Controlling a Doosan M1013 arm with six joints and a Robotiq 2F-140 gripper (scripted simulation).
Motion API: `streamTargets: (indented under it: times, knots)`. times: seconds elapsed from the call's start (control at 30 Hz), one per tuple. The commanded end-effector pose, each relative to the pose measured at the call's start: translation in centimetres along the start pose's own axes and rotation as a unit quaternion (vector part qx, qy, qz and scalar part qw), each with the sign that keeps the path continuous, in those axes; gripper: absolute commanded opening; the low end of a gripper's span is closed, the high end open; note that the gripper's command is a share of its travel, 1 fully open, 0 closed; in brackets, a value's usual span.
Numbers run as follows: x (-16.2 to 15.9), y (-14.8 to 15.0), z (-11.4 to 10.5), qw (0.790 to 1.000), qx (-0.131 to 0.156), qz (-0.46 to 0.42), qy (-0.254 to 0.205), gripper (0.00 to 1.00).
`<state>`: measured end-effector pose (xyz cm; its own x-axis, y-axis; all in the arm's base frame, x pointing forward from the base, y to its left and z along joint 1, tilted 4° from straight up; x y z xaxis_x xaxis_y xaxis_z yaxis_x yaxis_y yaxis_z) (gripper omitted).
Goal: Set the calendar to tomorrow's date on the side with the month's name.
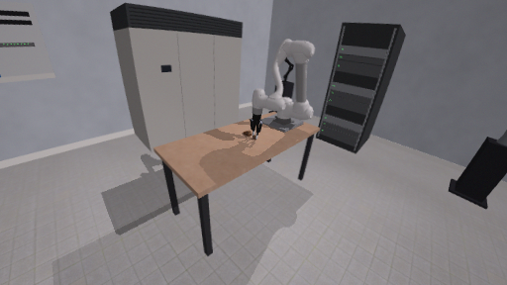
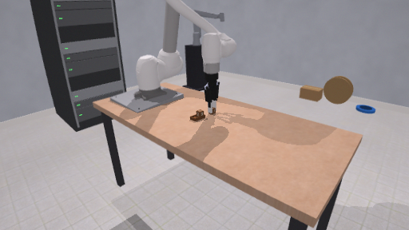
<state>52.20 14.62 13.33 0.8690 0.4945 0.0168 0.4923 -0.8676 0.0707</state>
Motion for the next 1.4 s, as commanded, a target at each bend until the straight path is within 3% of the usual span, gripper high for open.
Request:
streamTargets:
  times: [0.0,0.4,0.73,0.8,0.97,1.37]
  knots:
    - [0.0,0.0,0.0,1.000,0.000,0.000,0.000,0.17]
    - [0.0,0.0,-0.6,1.000,0.000,0.000,0.000,0.17]
    - [0.0,0.0,-7.0,1.000,0.000,0.000,0.000,0.17]
    - [0.0,0.0,-7.0,1.000,0.000,0.000,0.000,0.17]
    - [0.0,0.0,-9.6,1.000,0.000,0.000,0.000,0.17]
    - [0.0,0.0,-10.0,1.000,0.000,0.000,0.000,0.17]
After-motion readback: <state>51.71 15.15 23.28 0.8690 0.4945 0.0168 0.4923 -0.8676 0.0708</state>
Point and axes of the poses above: the point where the finger pads meet when closed, its own z axis out along the fingers, its own y axis across the jaws, x = y × z, the point moved 10 cm from there along -z, back along the fingers, and after that the axes turned 15 degrees about -z, right-handed, at the moved point
